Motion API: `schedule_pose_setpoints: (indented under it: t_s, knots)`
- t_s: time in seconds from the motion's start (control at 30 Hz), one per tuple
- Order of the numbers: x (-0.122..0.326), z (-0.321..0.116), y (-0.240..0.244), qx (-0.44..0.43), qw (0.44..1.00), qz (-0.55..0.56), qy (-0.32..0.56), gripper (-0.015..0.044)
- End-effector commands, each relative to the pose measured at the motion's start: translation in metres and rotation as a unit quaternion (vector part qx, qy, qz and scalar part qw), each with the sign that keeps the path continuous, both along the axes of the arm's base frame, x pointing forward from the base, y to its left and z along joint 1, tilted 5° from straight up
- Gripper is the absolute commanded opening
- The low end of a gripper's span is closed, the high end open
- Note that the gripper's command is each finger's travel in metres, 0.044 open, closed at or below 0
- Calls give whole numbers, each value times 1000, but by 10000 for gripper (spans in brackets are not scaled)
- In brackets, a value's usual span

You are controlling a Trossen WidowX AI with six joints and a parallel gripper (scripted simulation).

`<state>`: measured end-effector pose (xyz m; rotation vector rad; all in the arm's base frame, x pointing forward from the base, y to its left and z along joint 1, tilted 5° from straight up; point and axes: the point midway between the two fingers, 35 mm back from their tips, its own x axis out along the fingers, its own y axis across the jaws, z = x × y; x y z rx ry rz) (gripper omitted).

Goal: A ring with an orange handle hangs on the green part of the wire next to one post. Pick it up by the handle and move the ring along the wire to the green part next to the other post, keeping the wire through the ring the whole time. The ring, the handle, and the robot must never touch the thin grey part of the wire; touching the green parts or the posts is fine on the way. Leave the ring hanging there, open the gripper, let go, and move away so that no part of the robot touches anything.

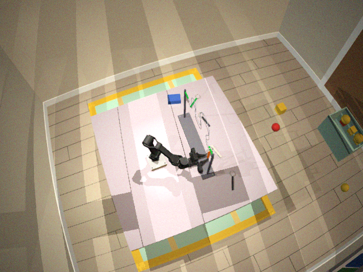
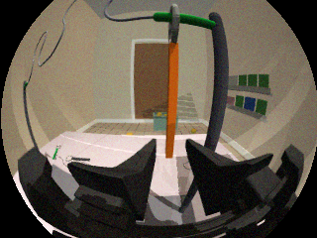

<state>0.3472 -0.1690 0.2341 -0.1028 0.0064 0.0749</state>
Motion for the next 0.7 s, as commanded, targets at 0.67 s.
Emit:
schedule_pose_setpoints:
  t_s: [0.67]
  knots:
    - [38,1,4,1,1000,-1,-4,160]
